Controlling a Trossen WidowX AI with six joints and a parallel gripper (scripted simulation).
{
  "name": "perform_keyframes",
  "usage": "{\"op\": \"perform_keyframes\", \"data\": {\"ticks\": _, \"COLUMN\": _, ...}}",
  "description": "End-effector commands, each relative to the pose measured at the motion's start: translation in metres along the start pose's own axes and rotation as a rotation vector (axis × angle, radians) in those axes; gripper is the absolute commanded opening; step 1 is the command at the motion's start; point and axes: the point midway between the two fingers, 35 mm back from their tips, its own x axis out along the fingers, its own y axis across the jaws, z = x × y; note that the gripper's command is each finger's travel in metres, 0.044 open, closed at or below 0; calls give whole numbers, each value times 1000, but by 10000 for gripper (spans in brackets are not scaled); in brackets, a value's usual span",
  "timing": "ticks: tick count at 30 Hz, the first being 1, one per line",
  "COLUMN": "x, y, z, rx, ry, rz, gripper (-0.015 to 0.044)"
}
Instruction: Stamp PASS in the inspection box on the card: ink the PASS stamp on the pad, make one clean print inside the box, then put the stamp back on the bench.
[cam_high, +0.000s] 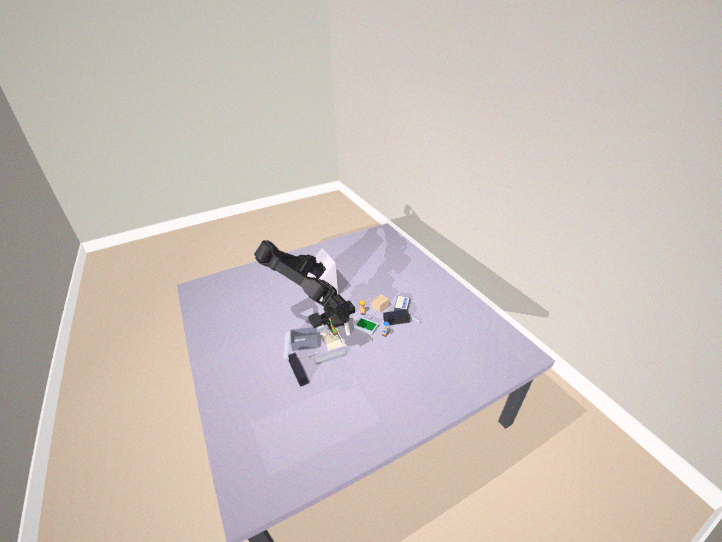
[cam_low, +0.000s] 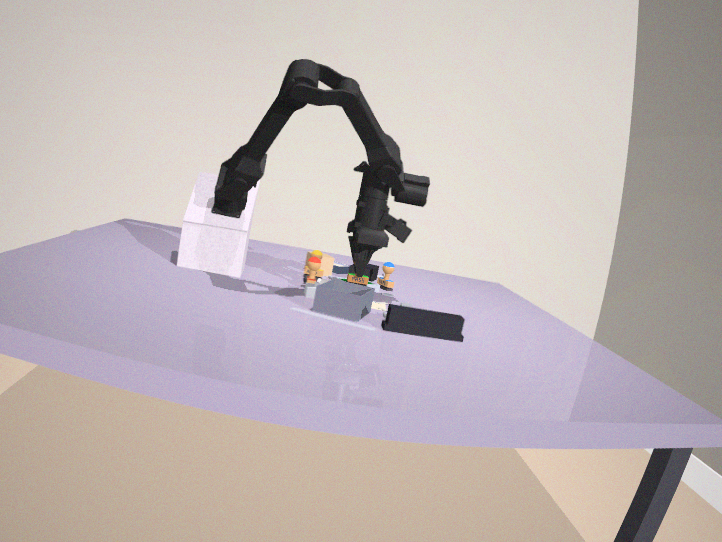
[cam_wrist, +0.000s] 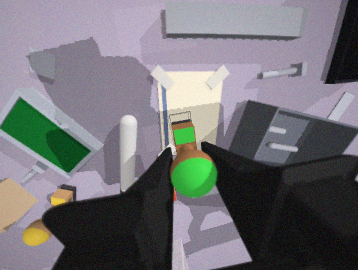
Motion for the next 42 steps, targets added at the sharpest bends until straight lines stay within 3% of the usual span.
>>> {"op": "perform_keyframes", "data": {"ticks": 1, "x": 2, "y": 0, "z": -1, "rx": -7, "ry": -1, "rz": -3, "gripper": 0}}
{"op": "perform_keyframes", "data": {"ticks": 42, "x": 25, "y": -2, "z": -3, "rx": -5, "ry": -5, "rz": -6, "gripper": 0}}
